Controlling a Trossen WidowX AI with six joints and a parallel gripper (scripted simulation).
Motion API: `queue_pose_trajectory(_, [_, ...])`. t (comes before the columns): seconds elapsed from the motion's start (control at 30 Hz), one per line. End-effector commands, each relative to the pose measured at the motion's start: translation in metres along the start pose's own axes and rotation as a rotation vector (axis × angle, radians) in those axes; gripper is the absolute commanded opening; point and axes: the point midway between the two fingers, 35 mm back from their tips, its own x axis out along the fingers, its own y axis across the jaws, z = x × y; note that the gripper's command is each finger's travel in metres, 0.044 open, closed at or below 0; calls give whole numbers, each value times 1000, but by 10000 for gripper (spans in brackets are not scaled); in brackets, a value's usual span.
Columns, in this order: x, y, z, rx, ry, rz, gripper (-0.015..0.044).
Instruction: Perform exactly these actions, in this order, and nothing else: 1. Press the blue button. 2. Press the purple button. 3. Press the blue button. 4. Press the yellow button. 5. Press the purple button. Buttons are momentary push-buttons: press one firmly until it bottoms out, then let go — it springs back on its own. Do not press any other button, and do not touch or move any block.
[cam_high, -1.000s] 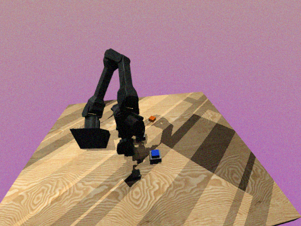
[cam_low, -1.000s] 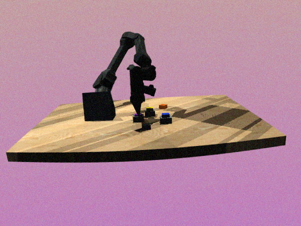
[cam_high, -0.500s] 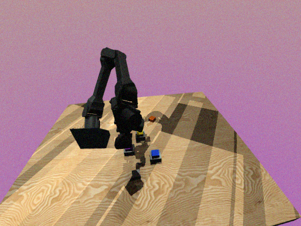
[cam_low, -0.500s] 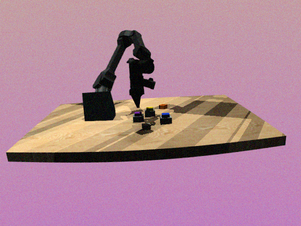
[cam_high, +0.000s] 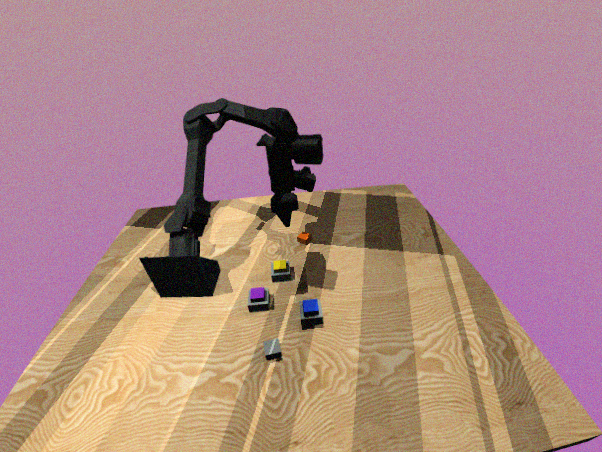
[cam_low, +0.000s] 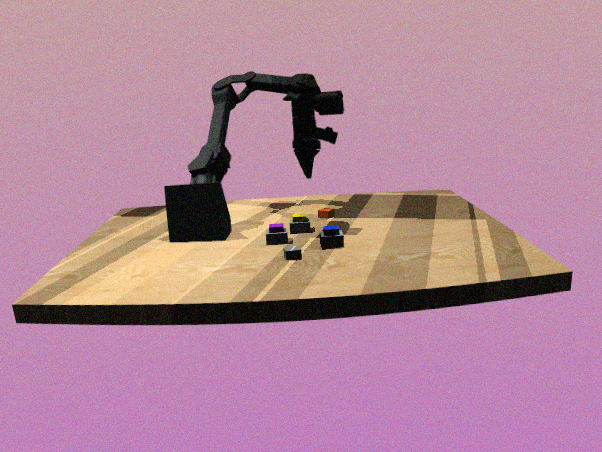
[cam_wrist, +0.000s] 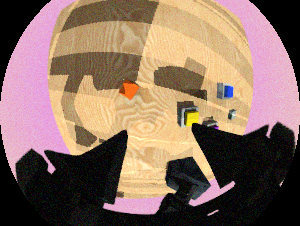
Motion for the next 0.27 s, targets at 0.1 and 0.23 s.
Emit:
queue_pose_trajectory(0.1, [-17,95,-19,8,16,65,400])
queue_pose_trajectory(0.23, [-18,97,-20,8,17,67,400])
